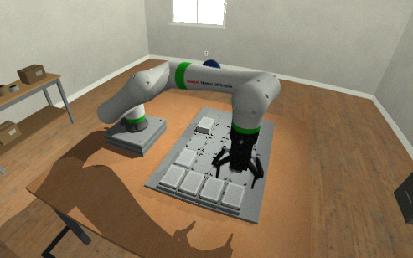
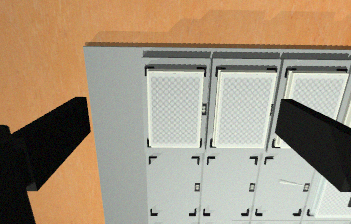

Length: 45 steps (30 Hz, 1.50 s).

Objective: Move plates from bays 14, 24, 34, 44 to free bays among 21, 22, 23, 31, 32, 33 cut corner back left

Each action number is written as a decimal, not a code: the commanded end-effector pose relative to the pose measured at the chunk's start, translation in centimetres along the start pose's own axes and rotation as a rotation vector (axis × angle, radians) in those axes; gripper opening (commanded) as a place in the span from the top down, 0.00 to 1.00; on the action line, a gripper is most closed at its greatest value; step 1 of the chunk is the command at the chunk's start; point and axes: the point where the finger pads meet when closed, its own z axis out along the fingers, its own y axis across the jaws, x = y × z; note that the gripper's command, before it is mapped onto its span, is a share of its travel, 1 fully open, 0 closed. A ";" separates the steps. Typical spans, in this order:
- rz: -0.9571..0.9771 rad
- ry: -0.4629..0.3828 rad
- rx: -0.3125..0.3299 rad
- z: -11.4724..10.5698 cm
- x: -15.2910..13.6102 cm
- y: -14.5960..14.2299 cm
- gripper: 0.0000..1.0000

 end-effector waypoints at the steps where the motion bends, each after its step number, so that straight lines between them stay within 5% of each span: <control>1: 0.000 0.001 0.003 -0.2 0.0 0.0 0.00; 28: 0.000 0.001 0.003 -0.2 0.0 0.0 0.00; 29: -0.001 0.001 0.002 0.1 -0.1 0.2 0.30; 45: -0.001 0.001 0.002 3.7 -2.0 4.0 0.30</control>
